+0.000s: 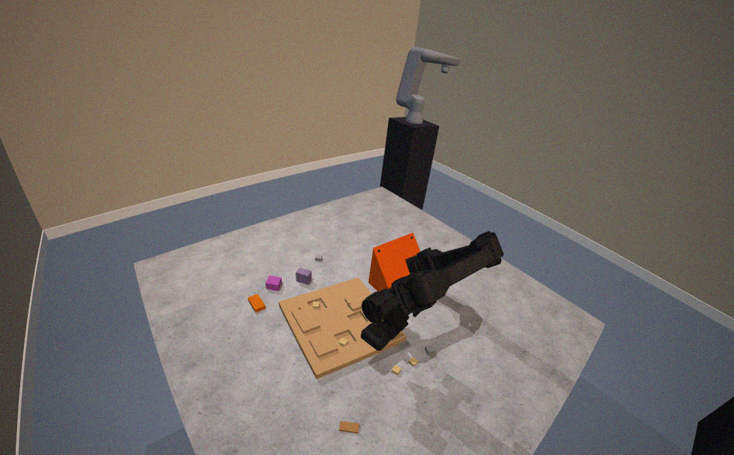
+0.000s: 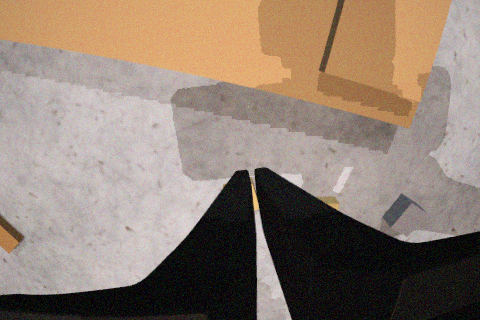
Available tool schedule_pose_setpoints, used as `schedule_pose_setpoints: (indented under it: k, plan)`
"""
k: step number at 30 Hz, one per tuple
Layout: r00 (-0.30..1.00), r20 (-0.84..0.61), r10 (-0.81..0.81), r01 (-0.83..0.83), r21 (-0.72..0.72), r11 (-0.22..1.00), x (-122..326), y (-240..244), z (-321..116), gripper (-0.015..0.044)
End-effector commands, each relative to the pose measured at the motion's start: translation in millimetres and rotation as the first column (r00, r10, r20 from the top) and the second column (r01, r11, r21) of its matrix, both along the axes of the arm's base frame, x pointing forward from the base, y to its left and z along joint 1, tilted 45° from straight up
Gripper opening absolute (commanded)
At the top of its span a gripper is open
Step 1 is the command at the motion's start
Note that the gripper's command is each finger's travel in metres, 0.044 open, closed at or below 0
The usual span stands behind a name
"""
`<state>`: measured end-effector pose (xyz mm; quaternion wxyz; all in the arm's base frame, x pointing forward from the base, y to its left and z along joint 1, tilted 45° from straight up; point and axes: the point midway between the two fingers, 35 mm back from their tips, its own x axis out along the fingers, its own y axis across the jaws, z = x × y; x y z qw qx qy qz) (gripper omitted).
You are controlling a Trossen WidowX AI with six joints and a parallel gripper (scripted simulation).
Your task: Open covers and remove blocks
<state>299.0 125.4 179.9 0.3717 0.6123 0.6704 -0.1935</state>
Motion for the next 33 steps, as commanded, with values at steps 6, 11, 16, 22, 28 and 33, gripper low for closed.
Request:
schedule_pose_setpoints:
  k: [6, 11, 16, 22, 28, 33]
  plan:
    - [0.996, 0.067, 0.058, -0.056, -0.028, 0.998, 31.2, -30.7, -27.4, 0.0]
    - [0.986, 0.112, 0.122, -0.119, -0.04, 0.992, 45.1, -48.3, -44.5, 0.0]
    - [0.97, 0.157, 0.187, -0.181, -0.051, 0.982, 57.1, -67.1, -62.9, 0.0]
    - [0.996, 0.051, 0.074, -0.072, -0.034, 0.997, 65.1, -85.3, -81.0, 0.0]
    - [0.993, -0.092, -0.077, 0.075, -0.026, 0.997, 72.6, -110.1, -106.0, 0.0]
    - [0.957, -0.211, -0.199, 0.196, -0.034, 0.98, 76.1, -130.8, -127.4, 0.0]
